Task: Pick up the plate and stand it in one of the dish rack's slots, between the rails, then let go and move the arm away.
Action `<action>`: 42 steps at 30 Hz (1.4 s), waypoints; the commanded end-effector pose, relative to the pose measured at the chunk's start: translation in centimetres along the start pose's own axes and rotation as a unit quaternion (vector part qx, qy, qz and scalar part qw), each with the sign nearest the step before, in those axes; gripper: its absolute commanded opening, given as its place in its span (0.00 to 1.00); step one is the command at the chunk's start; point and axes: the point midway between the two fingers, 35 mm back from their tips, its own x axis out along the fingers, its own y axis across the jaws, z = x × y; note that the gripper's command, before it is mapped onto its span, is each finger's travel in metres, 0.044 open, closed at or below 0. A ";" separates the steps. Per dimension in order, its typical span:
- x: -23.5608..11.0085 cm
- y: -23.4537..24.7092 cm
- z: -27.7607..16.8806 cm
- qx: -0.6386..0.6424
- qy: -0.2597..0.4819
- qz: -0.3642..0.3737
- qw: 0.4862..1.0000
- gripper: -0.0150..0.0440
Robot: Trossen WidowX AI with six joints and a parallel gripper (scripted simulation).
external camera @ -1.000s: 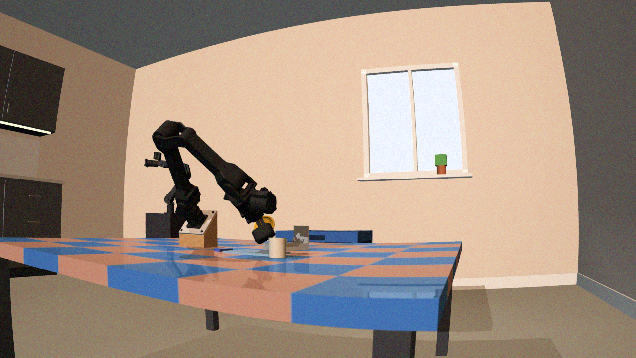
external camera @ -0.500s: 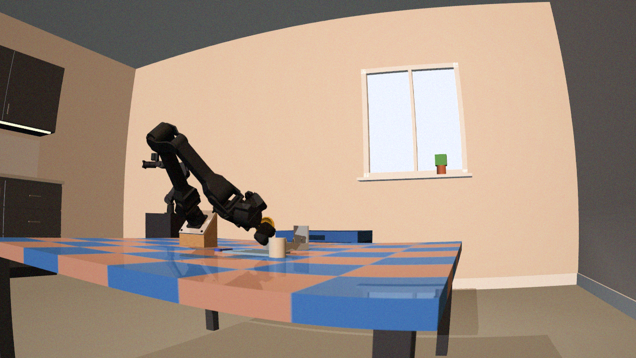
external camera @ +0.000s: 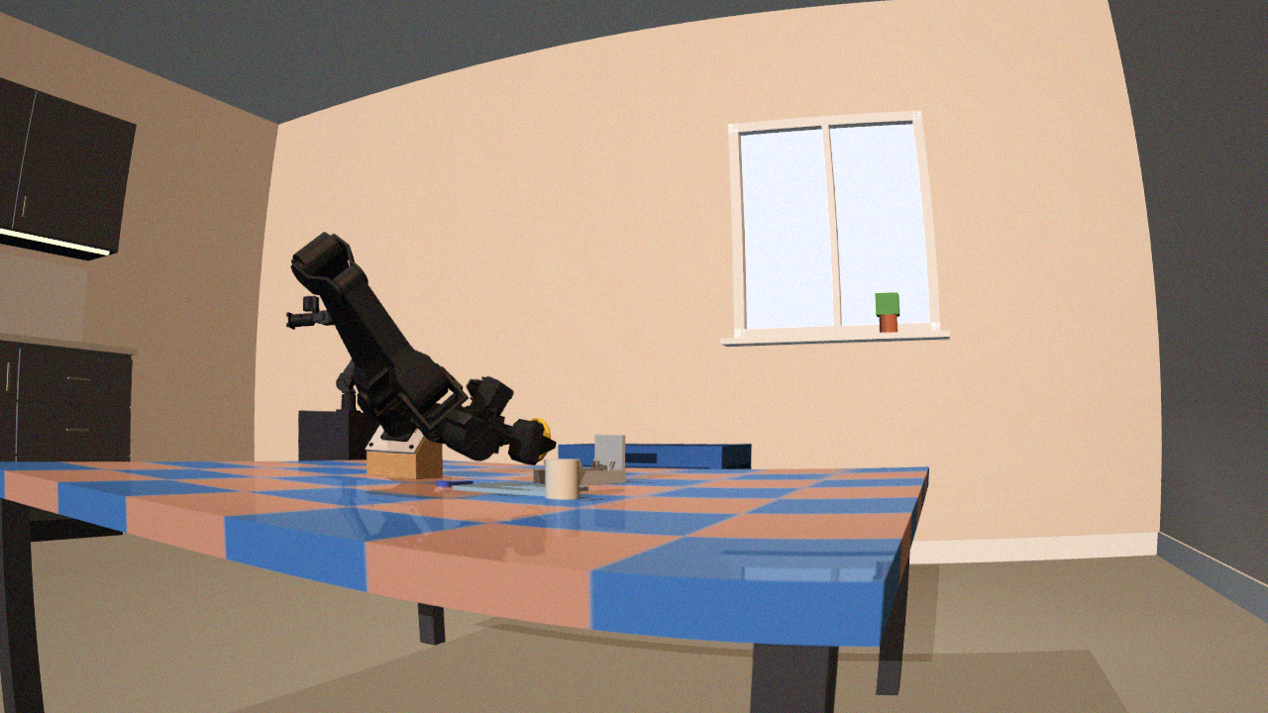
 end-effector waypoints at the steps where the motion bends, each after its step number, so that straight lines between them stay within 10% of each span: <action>1: -0.5 0.1 0.1 -0.049 -0.020 -0.026 0.998 0.25; 42: 3.1 -0.6 0.5 -0.077 -0.024 -0.046 0.996 0.25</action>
